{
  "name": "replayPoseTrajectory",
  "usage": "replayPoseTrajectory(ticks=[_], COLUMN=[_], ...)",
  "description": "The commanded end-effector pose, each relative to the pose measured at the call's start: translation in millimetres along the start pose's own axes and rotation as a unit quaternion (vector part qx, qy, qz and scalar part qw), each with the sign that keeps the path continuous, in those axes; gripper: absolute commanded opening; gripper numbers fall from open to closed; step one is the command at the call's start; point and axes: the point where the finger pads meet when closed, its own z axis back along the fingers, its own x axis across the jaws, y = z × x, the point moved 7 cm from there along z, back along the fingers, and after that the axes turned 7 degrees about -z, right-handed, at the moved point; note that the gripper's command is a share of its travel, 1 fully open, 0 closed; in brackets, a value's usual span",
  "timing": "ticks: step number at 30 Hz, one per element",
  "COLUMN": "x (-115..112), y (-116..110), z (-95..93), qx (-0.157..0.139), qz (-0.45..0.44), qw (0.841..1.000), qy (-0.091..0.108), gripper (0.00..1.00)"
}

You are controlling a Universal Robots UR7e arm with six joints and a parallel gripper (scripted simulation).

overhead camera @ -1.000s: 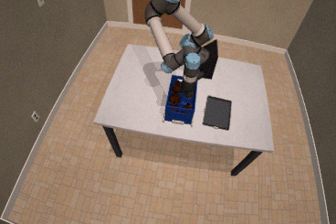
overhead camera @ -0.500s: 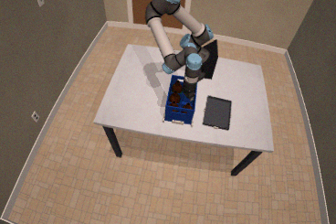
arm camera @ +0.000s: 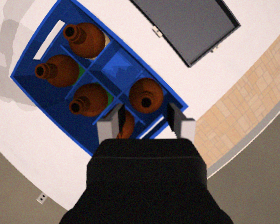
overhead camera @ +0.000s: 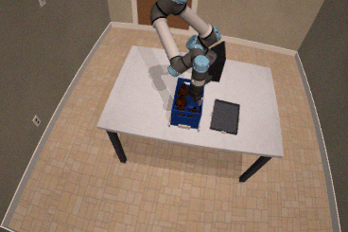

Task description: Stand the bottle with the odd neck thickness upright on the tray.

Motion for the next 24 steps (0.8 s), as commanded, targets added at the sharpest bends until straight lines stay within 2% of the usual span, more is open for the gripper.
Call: replayPoseTrajectory(ticks=[1, 24], x=[0.0, -0.6], y=[-1.7, -0.1], z=[1.4, -4.3], qx=[-0.001, 0.001], qz=[-0.002, 0.000], qw=[1.000, 1.000], qy=[-0.001, 0.001], gripper=[1.00, 1.00])
